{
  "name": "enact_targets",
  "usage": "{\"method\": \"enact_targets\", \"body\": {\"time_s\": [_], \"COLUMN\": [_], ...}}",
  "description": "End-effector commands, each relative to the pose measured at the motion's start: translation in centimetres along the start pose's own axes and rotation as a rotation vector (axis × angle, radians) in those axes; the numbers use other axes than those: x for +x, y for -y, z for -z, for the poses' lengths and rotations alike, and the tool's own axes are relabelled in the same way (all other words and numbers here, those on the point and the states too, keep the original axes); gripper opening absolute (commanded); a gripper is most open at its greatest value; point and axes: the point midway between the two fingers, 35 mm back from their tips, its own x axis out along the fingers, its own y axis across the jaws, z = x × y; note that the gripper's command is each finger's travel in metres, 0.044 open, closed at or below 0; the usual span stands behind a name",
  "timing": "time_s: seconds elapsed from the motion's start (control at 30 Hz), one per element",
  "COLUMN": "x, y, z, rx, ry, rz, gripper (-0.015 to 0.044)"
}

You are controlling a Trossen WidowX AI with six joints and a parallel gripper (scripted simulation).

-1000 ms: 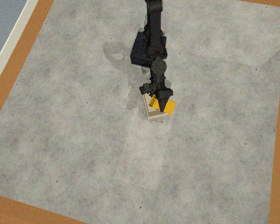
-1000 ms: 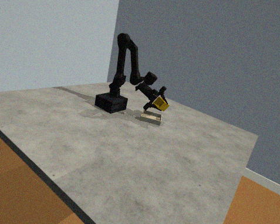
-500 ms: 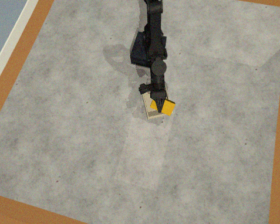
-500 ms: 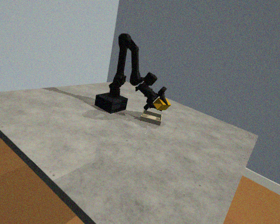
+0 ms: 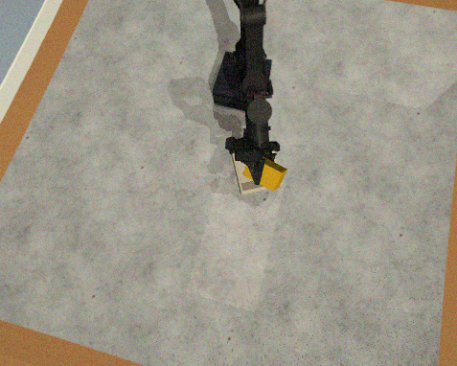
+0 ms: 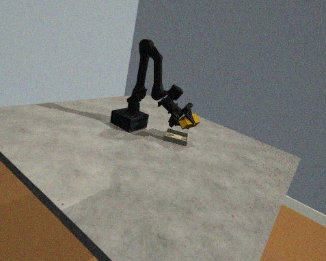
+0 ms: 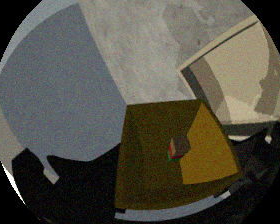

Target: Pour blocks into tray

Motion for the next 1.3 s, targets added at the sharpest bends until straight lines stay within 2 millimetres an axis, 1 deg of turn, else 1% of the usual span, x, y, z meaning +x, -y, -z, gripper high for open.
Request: {"method": "enact_targets", "body": {"time_s": [0.0, 1.27], "x": [0.07, 0.54], "y": [0.1, 0.64], "z": [-0.09, -0.25], "rx": [0.076, 0.907], "ry": [0.003, 0.003], "rz": [0.0, -0.001], "gripper": [0.0, 0.0]}}
